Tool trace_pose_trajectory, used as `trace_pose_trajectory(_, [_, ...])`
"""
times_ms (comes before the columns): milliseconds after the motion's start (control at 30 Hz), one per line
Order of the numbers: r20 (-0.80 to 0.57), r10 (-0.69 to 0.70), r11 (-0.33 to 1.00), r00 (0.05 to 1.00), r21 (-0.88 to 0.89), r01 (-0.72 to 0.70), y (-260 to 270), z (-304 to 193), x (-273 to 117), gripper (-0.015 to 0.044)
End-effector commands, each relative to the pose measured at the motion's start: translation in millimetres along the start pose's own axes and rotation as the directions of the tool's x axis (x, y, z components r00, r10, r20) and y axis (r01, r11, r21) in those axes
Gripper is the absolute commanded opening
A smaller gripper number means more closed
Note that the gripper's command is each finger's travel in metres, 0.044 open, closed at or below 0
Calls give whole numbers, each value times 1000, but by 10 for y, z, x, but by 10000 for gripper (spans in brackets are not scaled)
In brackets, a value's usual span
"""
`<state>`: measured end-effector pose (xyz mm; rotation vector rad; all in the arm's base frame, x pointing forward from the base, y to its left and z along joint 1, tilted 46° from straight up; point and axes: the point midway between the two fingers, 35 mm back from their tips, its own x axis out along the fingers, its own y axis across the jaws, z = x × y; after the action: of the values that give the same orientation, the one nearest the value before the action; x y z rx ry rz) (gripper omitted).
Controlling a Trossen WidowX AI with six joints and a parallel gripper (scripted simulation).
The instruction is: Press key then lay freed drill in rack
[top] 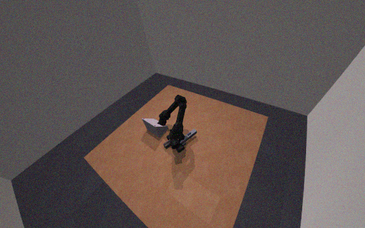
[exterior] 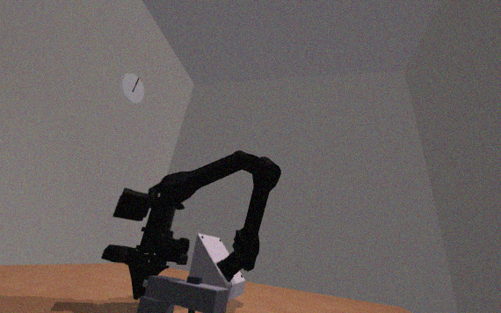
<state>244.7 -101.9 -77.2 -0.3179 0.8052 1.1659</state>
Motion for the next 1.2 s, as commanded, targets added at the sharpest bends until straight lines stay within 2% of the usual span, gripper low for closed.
trace_pose_trajectory(0, [-2,0,1000,1000,-4,0,-3,-64,3,0])
trace_pose_trajectory(667, [-4,-1,1000,1000,-4,1,-10,-375,12,0])
trace_pose_trajectory(1167, [-3,-1,1000,1000,-4,1,-5,-283,20,394])
